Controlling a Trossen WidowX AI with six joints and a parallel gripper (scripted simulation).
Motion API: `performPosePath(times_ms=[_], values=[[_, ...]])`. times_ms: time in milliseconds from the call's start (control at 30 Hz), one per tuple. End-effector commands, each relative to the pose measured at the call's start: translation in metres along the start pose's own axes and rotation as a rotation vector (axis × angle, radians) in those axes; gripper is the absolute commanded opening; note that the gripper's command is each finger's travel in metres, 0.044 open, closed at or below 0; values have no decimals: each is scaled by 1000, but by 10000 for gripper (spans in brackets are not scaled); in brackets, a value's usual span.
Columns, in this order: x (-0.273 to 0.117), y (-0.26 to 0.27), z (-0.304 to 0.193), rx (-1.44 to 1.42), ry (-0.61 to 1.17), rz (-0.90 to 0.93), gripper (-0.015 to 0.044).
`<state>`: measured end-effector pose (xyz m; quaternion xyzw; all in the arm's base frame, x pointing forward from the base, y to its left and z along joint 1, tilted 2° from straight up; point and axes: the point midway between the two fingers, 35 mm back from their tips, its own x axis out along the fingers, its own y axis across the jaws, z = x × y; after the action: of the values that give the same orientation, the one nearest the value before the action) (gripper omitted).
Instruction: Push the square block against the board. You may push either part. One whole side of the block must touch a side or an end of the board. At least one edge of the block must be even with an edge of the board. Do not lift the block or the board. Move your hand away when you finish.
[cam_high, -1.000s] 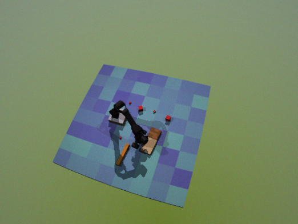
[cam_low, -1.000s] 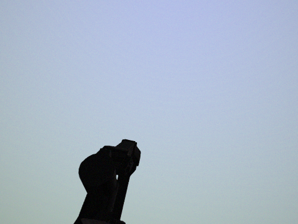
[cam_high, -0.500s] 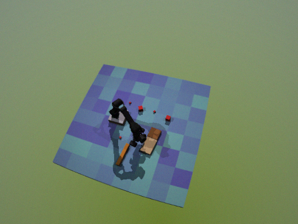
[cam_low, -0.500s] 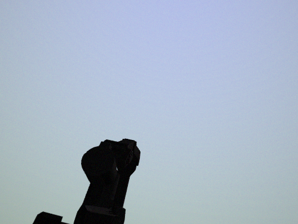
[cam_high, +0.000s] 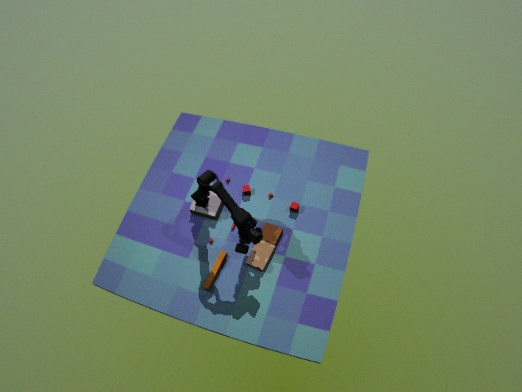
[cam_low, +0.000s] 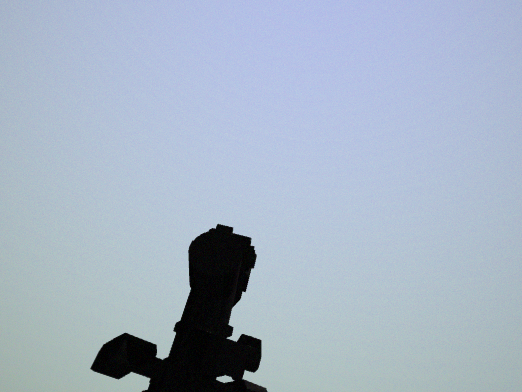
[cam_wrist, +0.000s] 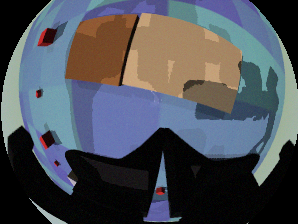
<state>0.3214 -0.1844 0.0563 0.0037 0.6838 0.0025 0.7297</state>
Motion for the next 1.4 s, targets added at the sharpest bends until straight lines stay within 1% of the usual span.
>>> performPosePath(times_ms=[0, 600, 1200, 1367], values=[[-1, 12, 14, -121, -2, 3, 0], [-2, 82, 71, -746, -2, 17, 0], [-2, 164, 108, -1341, -7, 32, 0], [-2, 170, 110, -1382, -8, 33, 0]])
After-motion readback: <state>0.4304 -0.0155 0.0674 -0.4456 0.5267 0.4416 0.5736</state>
